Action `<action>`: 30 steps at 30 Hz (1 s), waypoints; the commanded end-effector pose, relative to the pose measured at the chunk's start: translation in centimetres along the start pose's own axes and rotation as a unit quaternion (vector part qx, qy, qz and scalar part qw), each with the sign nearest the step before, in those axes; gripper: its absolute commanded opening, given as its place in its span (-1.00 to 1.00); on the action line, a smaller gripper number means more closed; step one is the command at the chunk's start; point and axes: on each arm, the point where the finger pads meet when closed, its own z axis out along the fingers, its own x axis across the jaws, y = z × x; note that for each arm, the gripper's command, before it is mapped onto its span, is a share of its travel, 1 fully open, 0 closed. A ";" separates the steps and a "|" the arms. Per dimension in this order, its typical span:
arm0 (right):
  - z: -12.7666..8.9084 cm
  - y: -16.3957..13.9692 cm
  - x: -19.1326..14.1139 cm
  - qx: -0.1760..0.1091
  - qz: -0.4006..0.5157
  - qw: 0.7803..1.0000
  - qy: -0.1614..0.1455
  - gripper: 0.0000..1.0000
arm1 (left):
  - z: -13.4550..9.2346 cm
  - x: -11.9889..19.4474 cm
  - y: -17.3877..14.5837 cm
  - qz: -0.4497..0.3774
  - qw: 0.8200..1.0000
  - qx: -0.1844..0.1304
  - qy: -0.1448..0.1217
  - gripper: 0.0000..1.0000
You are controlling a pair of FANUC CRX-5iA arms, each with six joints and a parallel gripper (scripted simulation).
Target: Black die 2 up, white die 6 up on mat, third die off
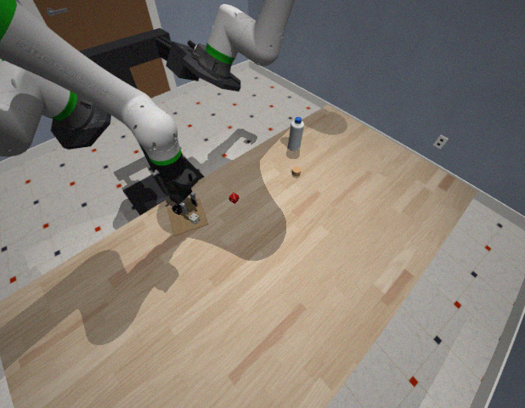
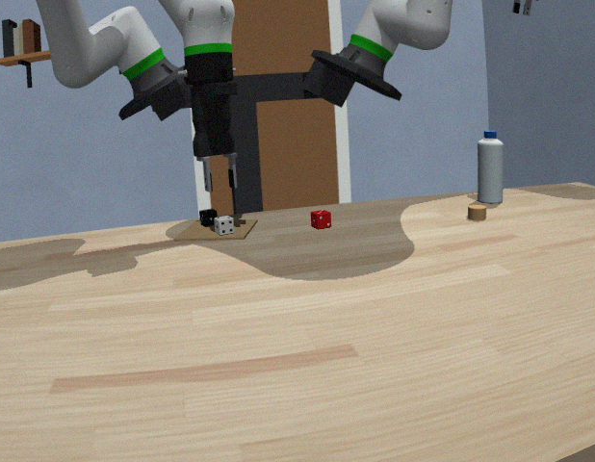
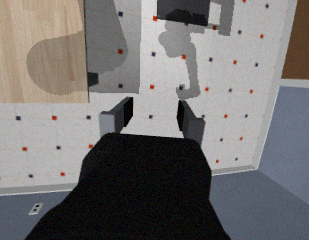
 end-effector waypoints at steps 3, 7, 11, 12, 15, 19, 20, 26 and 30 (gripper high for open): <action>-0.6 -0.1 0.0 -0.001 0.000 1.000 0.000 0.74 | -0.1 0.0 0.0 0.000 1.000 -0.001 0.000 1.00; -0.6 -0.1 0.0 -0.001 0.000 1.000 0.000 1.00 | -0.1 0.0 0.0 0.000 1.000 -0.001 0.000 1.00; -0.6 -0.1 0.0 -0.001 0.000 1.000 0.000 1.00 | -0.1 0.0 0.0 0.000 1.000 -0.001 0.000 1.00; -0.6 -0.1 0.0 -0.001 0.000 1.000 0.000 1.00 | -0.1 0.0 0.0 0.000 1.000 -0.001 0.000 1.00; -0.6 -0.1 0.0 -0.001 0.000 1.000 0.000 1.00 | -0.1 0.0 0.0 0.000 1.000 -0.001 0.000 1.00; -0.6 -0.1 0.0 -0.001 0.000 1.000 0.000 1.00 | -0.1 0.0 0.0 0.000 1.000 -0.001 0.000 1.00; -0.6 -0.1 0.0 -0.001 0.000 1.000 0.000 1.00 | -0.1 0.0 0.0 0.000 1.000 -0.001 0.000 1.00; -0.6 -0.1 0.0 -0.001 0.000 1.000 0.000 1.00 | -0.1 0.0 0.0 0.000 1.000 -0.001 0.000 1.00; -0.6 -0.2 0.1 -0.001 0.033 0.999 0.000 1.00 | -0.1 0.0 0.0 0.000 1.000 -0.001 0.000 1.00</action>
